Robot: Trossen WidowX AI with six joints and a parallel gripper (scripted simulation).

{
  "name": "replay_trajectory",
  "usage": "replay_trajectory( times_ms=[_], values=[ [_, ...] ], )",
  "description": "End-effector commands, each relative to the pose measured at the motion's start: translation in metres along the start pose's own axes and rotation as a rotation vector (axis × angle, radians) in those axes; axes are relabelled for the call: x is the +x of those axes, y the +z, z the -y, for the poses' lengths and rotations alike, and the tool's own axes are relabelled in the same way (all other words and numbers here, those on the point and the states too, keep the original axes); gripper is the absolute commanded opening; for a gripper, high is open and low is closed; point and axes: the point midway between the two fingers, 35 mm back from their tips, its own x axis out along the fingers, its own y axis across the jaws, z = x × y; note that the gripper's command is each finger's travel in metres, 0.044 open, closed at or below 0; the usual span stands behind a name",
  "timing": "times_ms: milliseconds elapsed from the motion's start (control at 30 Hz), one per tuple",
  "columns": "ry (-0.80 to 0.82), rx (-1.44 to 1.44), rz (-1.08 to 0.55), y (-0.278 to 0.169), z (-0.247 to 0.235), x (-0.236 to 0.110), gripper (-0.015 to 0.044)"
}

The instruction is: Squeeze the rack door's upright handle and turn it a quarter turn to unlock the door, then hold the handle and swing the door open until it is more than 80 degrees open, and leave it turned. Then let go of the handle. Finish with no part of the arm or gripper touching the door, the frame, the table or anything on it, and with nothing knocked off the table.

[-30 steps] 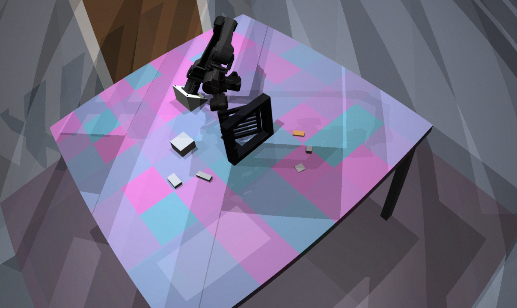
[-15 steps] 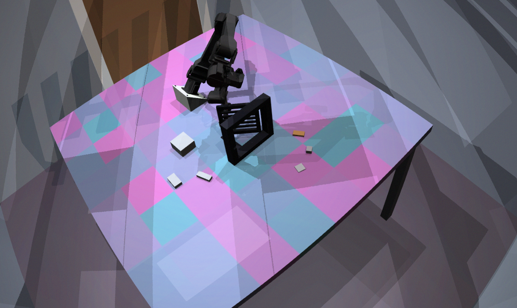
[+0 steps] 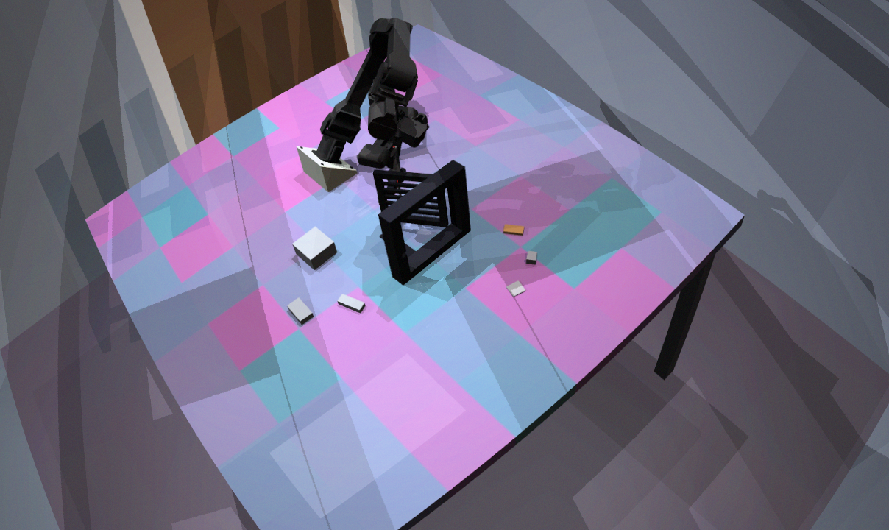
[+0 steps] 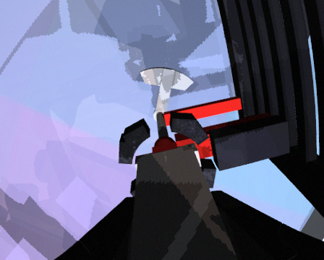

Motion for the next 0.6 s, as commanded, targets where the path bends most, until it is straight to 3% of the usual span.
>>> replay_trajectory(
  times_ms=[0, 567],
  values=[
    [0.002, 0.082, 0.008, 0.003, -0.010, 0.001, 0.0017],
    [0.005, 0.339, 0.008, 0.017, -0.042, 0.000, 0.0017]
  ],
)
